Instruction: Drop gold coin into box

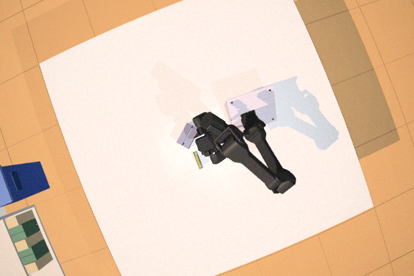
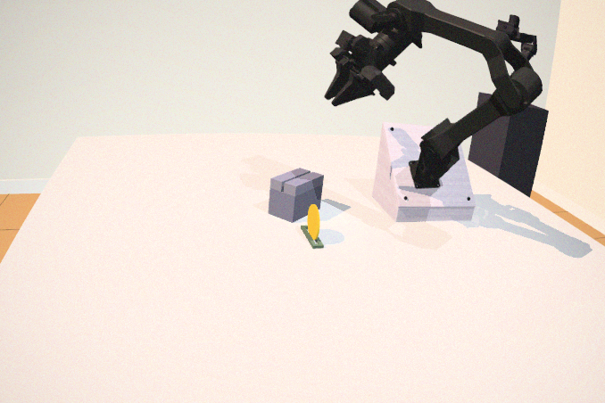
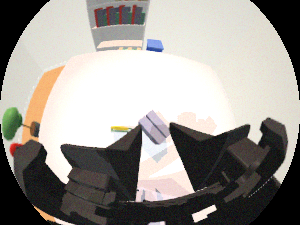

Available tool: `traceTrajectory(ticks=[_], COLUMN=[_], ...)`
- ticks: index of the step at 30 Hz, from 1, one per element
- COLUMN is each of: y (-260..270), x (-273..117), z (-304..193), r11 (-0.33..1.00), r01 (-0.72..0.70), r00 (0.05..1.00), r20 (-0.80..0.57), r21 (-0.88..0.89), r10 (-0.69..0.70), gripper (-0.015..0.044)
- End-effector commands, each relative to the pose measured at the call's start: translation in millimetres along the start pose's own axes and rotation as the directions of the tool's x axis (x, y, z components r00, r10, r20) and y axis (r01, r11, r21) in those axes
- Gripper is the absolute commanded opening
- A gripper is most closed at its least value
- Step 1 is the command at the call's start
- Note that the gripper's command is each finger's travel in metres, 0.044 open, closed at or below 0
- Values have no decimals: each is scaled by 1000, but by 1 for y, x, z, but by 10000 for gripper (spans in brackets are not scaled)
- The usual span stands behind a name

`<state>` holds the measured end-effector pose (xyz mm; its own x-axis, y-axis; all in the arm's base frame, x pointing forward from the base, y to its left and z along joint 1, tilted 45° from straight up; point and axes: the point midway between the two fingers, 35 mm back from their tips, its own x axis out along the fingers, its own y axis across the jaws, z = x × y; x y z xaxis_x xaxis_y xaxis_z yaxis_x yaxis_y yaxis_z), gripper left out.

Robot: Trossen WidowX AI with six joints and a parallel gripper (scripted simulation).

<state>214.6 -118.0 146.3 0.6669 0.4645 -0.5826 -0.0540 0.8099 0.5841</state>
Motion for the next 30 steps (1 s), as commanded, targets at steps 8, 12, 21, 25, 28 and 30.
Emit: traceTrajectory(ticks=[8,12,21,25,28,30], y=[72,90,90,93,96,98], x=[94,108,109,107,127,133], z=[3,-3,-4,-9,-24,-29], r11=[300,67,58,58,57,57], r01=[-545,-620,-622,-622,-622,-622], r00=[838,781,779,779,779,779], r20=[-525,-607,-610,-610,-609,-609], r21=[-783,-782,-781,-781,-781,-781], r10=[151,147,147,147,147,148], gripper=[161,161,161,161,161,161])
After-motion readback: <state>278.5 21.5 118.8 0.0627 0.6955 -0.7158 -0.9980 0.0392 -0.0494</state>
